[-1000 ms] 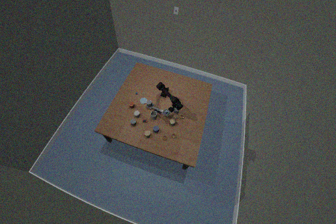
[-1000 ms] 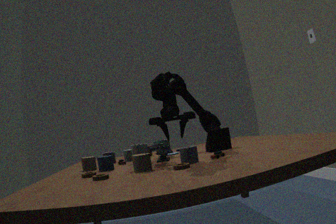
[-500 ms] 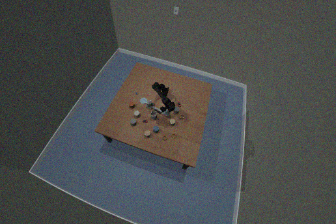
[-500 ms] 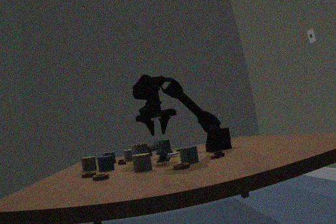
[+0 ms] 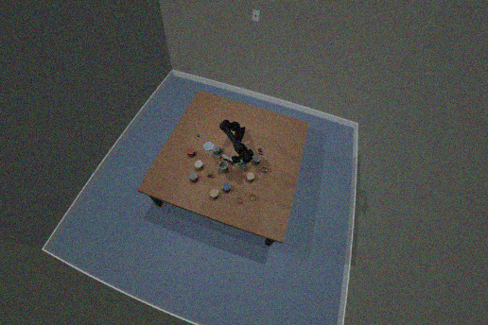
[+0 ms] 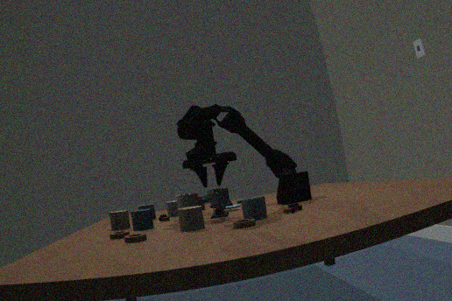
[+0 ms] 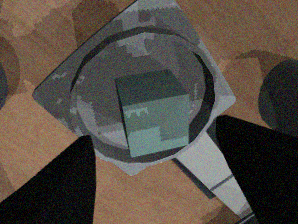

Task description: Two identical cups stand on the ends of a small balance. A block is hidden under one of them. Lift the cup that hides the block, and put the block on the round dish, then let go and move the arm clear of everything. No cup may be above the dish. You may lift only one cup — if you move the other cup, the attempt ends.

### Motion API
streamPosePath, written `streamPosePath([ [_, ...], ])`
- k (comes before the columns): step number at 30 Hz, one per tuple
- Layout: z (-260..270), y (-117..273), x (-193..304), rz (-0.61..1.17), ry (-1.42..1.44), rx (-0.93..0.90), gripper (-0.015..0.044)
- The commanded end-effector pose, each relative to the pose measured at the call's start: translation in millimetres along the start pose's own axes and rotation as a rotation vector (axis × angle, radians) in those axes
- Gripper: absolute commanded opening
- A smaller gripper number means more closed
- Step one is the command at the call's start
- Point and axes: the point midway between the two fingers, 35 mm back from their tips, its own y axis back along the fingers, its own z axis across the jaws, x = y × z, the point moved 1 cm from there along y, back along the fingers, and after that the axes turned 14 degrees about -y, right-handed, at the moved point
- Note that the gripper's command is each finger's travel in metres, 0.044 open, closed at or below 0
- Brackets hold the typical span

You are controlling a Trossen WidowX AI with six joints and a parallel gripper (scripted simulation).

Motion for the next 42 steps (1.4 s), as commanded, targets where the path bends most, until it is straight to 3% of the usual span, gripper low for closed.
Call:
streamPosePath([
  [1,-1.5,-6.4,0.1,0.000,0.002,0.005,0.0260],
  [19,-1.8,-32.9,0.6,0.000,0.002,0.006,0.0260],
  [23,-1.8,-32.9,0.6,0.000,0.002,0.006,0.0155],
  [30,-1.8,-32.9,0.6,0.000,0.002,0.006,0.0108],
  [34,-1.7,-26.5,-0.5,0.000,0.002,0.005,0.0003],
  [42,-1.3,10.0,-3.8,-0.002,0.002,0.003,0.0000],
])
